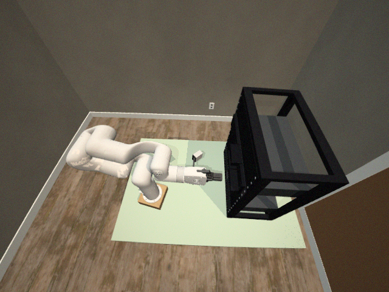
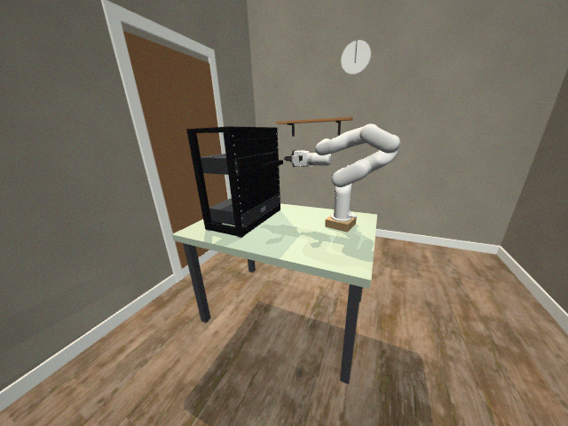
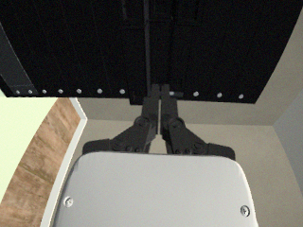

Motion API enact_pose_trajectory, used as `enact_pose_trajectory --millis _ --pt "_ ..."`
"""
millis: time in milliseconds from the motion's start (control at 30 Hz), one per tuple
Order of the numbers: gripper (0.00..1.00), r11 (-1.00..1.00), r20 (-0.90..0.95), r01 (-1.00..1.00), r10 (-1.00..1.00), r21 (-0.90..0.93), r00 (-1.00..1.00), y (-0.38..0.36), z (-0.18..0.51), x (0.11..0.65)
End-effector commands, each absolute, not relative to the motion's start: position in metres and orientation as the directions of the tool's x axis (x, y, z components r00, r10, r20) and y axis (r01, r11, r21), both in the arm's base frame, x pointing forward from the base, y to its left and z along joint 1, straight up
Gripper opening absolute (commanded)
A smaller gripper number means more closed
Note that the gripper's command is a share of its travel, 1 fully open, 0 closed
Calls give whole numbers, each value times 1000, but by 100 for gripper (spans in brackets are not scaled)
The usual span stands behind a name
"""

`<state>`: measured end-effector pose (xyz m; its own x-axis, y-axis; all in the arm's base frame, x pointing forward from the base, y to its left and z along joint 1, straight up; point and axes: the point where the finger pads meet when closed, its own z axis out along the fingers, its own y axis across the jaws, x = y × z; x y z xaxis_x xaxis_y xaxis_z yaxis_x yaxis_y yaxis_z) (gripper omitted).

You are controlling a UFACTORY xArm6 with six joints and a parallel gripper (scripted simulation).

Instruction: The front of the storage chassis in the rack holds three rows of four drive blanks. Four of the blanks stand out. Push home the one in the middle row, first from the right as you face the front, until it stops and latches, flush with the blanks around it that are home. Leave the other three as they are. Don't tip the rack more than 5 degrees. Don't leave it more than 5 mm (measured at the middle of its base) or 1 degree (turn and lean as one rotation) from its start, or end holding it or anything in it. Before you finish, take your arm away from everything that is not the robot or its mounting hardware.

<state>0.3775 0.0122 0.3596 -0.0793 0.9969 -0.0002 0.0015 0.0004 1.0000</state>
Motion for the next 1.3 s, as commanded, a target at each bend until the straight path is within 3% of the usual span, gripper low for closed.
enact_pose_trajectory --millis 0,567,1267 --pt "0 0 0 0 997 1000 -81 12 363 362" --pt "0 0 0 -1 997 1000 -81 11 362 348" --pt "0 0 0 0 997 1000 -82 3 363 254"
